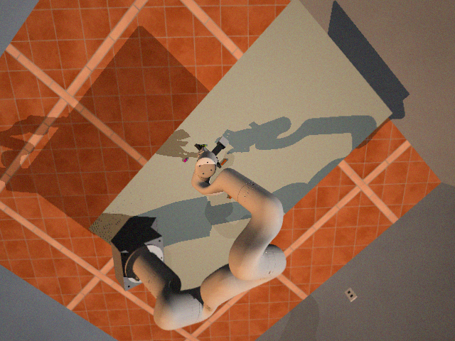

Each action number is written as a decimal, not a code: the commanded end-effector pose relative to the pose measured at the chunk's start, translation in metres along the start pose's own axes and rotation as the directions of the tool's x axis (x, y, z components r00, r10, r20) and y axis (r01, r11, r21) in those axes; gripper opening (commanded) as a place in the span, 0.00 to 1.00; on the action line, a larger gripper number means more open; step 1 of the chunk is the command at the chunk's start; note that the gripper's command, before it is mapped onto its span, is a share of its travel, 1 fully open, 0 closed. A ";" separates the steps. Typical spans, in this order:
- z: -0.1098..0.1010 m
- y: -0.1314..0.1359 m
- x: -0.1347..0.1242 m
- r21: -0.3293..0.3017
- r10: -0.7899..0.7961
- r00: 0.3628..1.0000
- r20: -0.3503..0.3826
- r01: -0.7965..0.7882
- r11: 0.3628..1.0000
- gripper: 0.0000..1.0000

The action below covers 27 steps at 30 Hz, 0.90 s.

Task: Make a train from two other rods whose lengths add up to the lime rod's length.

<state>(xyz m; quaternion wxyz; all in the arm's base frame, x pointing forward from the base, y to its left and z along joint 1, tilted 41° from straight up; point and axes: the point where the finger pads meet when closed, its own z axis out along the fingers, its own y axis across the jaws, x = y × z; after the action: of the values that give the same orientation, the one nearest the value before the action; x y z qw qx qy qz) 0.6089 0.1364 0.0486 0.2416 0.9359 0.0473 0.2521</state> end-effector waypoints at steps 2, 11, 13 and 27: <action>-0.001 0.000 0.001 0.001 0.000 1.000 -0.001 0.000 1.000 1.00; 0.000 -0.032 -0.059 -0.001 0.000 1.000 0.000 0.000 1.000 1.00; -0.001 -0.039 -0.074 -0.001 0.000 1.000 0.000 0.000 1.000 1.00; -0.001 -0.040 -0.078 0.000 0.000 1.000 0.000 0.000 1.000 1.00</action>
<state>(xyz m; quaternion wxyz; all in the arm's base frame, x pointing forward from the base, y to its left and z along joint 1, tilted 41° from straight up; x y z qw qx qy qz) 0.5425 0.1550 -0.0050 0.2421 0.9358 0.0470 0.2518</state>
